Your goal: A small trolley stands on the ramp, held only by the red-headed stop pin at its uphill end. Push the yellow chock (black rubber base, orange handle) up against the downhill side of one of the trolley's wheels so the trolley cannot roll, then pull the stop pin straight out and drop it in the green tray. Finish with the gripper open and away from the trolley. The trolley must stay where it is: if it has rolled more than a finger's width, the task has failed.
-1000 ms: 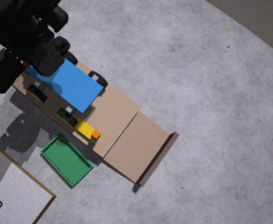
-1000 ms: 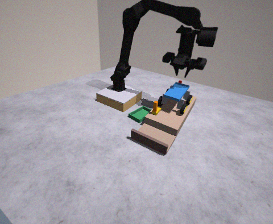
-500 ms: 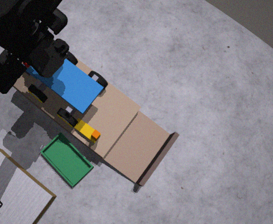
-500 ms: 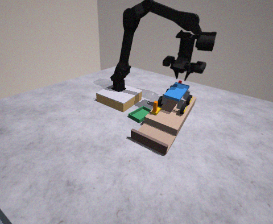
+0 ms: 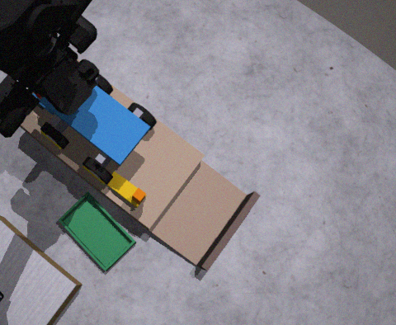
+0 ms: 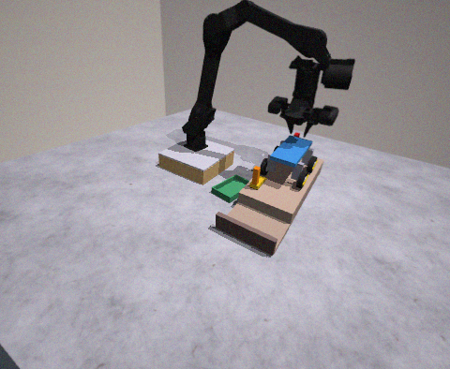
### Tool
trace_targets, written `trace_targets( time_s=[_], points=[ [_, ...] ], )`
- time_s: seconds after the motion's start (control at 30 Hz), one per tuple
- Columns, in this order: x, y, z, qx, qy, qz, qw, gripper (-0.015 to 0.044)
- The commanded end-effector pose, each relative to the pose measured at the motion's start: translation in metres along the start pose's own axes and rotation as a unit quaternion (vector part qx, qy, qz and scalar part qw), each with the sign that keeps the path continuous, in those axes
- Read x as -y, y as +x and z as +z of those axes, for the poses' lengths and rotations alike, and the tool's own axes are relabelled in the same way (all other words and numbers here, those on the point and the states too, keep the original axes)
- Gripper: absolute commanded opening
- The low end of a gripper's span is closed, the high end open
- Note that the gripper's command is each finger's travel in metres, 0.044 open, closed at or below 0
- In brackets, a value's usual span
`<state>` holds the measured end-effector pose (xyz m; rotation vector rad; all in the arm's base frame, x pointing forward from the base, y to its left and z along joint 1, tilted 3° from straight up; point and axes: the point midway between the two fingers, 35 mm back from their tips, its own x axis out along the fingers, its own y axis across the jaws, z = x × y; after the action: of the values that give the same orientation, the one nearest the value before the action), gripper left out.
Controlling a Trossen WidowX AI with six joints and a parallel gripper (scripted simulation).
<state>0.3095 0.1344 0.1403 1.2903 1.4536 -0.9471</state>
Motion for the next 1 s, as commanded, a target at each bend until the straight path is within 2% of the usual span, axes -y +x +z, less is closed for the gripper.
trace_targets(
  time_s=[0.0, 0.77, 0.9, 0.97],
  points=[
    [0.001, 0.007, 0.0, -0.001, 0.004, -0.004, 1.0, 0.019],
    [0.003, 0.037, 0.0, -0.001, 0.004, -0.005, 1.0, 0.019],
    [0.001, 0.034, 0.0, -0.001, 0.0, -0.002, 1.0, 0.0085],
    [0.001, 0.034, 0.0, -0.001, 0.0, -0.002, 1.0, 0.0072]
  ],
)
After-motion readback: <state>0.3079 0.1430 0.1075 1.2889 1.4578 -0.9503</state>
